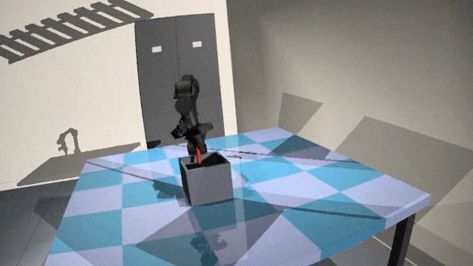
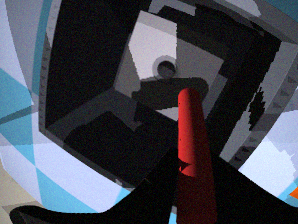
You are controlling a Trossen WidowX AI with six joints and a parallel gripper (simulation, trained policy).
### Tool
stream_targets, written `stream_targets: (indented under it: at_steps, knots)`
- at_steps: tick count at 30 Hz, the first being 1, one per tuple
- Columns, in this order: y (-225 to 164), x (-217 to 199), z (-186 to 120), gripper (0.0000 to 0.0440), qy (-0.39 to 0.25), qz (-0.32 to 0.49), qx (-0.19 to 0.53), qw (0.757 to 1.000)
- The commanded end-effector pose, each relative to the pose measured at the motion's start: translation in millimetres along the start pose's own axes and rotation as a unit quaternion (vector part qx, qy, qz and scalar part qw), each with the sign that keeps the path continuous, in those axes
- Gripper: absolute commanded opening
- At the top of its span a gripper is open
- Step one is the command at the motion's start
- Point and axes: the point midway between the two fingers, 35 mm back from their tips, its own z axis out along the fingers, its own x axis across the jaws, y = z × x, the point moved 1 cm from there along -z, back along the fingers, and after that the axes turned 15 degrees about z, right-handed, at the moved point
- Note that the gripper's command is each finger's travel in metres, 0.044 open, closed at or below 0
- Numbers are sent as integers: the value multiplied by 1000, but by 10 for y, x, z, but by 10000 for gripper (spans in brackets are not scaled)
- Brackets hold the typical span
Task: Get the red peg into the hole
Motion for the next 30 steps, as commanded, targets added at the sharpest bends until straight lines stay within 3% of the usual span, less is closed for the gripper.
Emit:
stream_targets:
  at_steps: [1, 30]
  knots:
    - [47, 18, 104, 0, -6, -5, 7, 1000]
    - [74, 152, 834, 2, -27, -81, 54, 995]
